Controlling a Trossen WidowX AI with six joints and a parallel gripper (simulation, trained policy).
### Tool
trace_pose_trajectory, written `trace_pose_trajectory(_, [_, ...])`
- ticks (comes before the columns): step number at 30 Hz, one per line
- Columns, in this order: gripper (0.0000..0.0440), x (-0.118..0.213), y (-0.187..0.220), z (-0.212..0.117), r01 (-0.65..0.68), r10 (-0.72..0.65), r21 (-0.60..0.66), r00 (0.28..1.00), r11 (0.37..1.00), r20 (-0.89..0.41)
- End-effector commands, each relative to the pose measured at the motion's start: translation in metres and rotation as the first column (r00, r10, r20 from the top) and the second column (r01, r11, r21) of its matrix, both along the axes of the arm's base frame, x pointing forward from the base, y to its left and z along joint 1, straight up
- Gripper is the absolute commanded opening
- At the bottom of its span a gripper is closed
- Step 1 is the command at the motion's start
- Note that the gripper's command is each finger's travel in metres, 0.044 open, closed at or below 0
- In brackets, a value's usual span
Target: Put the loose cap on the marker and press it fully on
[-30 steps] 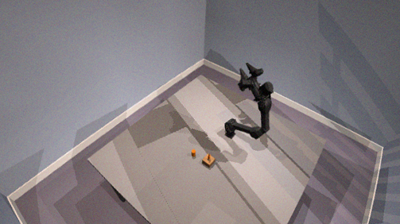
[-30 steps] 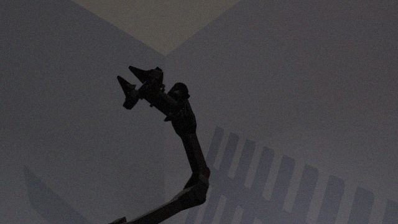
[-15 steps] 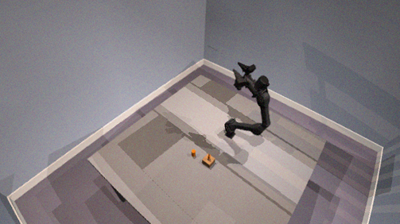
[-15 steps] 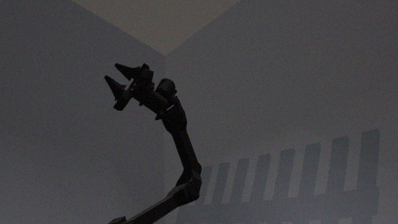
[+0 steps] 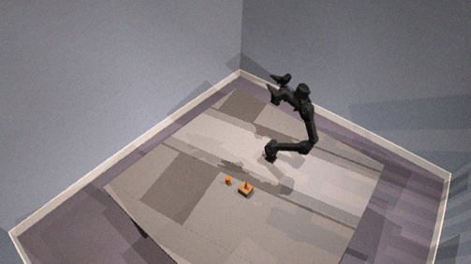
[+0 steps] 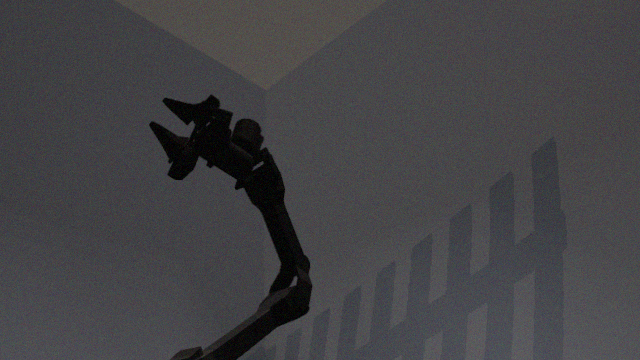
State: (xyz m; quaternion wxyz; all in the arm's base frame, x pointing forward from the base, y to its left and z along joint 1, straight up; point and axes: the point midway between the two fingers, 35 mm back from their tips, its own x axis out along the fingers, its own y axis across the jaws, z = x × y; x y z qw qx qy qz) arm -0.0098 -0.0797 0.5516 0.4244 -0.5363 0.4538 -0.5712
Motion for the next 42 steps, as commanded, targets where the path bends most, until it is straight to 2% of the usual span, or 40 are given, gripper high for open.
trace_pose_trajectory(1, [0.0313,0.004,-0.015,-0.009,-0.037,0.038,0.057,0.999,0.998,-0.011])
trace_pose_trajectory(20, [0.0313,0.026,-0.062,-0.043,-0.171,0.181,0.254,0.983,0.952,-0.016])
trace_pose_trajectory(42, [0.0314,0.062,-0.106,-0.086,-0.286,0.328,0.467,0.945,0.837,-0.009])
